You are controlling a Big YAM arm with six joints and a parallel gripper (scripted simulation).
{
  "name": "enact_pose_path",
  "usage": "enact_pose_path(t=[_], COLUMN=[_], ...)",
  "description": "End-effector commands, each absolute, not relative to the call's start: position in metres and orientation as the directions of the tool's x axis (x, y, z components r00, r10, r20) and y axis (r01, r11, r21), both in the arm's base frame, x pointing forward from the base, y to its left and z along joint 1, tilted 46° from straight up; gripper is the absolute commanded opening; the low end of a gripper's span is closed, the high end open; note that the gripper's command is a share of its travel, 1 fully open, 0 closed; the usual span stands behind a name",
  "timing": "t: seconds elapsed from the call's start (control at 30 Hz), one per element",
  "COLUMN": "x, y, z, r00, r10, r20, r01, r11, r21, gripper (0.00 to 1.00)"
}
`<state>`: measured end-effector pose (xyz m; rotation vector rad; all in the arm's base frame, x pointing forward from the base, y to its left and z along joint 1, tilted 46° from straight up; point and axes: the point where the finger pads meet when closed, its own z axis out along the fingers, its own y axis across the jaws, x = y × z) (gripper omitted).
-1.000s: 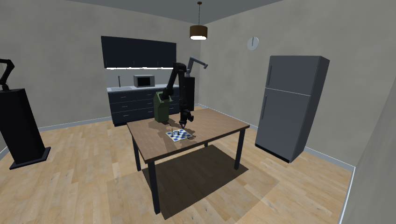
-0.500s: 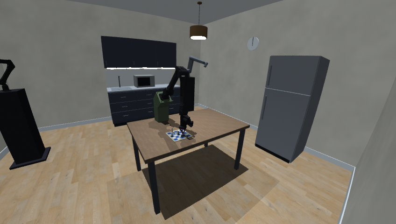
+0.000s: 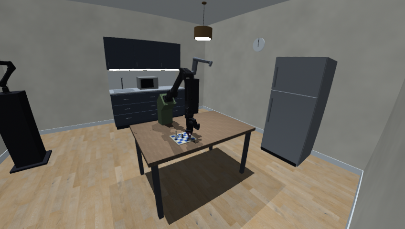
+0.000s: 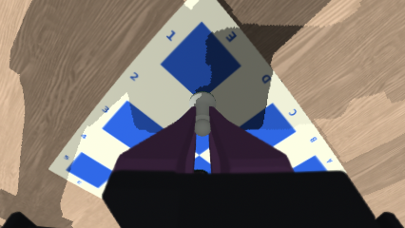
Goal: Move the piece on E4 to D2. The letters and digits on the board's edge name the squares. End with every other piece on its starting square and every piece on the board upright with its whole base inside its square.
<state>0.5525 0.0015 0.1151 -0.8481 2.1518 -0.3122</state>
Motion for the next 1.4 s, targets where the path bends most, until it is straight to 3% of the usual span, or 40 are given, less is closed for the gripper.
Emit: enact_pose_path(t=[0.0, 1.37], x=[0.5401, 0.5452], y=[-0.0118, -0.0114], z=[0.1104, 0.1025], r00=[-0.509, -0.513], r10=[-0.646, -0.647], r20=[-0.568, -0.565], r01=[-0.45, -0.453], r11=[0.763, 0.763], r21=[-0.465, -0.461], gripper=[0.0, 0.0])
